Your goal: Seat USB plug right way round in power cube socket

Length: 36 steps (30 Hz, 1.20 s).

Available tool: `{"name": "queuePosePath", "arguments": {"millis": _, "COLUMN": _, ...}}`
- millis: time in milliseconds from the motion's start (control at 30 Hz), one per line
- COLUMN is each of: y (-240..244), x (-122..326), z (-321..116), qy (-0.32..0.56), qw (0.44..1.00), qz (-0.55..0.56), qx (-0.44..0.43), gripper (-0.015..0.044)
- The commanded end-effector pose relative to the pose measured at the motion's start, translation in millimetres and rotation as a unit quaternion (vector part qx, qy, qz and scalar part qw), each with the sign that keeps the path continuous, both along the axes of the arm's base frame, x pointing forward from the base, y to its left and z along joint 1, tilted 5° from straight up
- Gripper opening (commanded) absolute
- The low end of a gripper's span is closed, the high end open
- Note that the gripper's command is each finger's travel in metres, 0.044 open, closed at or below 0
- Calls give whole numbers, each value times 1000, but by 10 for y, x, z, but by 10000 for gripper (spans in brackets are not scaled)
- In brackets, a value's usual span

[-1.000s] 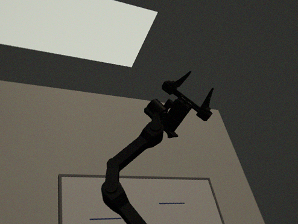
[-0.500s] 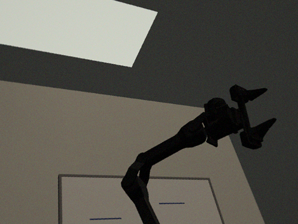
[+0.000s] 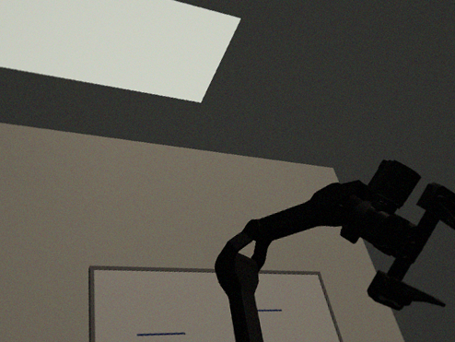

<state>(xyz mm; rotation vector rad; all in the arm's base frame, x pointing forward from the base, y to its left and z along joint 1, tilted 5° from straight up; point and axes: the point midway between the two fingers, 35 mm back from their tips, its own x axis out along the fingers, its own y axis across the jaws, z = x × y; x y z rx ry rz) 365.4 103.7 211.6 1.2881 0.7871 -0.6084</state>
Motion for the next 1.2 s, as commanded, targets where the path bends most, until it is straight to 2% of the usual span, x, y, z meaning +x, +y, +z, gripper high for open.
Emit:
{"name": "queuePosePath", "arguments": {"millis": 0, "y": -340, "x": -183, "z": -652, "qy": 135, "qw": 991, "qz": -16, "qx": 2, "gripper": 440}}
{"name": "queuePosePath", "arguments": {"millis": 167, "y": -688, "x": -583, "z": -1256, "qy": 291, "qw": 954, "qz": -47, "qx": 43, "gripper": 440}}
{"name": "queuePosePath", "arguments": {"millis": 1167, "y": -676, "x": -643, "z": -1413, "qy": 302, "qw": 951, "qz": -50, "qx": 47, "gripper": 440}}
